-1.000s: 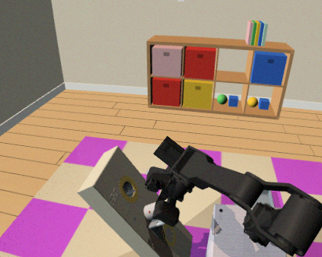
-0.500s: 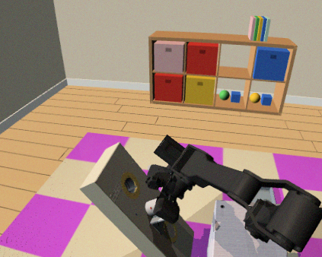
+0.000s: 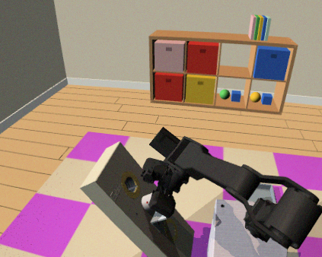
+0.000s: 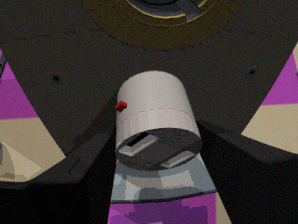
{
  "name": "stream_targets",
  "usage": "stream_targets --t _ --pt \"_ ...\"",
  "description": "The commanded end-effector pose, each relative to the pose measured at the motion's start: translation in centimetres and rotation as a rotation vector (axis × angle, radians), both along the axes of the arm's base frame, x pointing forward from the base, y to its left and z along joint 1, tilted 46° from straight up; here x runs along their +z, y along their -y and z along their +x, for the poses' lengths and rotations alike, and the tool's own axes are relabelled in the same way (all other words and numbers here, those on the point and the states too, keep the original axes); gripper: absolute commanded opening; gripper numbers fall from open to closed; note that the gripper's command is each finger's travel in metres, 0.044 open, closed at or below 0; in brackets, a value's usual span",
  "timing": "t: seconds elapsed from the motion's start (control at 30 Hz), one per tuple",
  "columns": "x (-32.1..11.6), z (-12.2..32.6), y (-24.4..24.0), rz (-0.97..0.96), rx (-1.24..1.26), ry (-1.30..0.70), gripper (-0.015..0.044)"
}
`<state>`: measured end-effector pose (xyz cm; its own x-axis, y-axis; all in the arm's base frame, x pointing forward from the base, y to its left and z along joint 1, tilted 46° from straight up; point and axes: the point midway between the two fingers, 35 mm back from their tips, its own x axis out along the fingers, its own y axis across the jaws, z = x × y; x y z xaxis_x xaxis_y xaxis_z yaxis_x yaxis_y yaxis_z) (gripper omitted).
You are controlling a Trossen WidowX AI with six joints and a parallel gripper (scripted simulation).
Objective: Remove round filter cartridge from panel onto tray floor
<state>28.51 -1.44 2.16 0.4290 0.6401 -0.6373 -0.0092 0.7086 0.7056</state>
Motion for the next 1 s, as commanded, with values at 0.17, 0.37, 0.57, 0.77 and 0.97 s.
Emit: stream_targets --t 0.17,0.37,0.57,0.77,0.97 --pt "2.2 -0.8 3.0 -0.010 -0.003 0.000 0.0000" --pt "4.3 -2.1 4.9 -0.008 -0.002 0.000 0.0000" --pt "5.9 -3.2 6.2 -0.002 -0.002 0.003 0.0000" --pt "4.2 -2.9 7.7 -0.004 -0.003 0.003 0.0000" --pt "2.1 -2.7 9.4 -0.006 -0.003 0.003 0.0000"
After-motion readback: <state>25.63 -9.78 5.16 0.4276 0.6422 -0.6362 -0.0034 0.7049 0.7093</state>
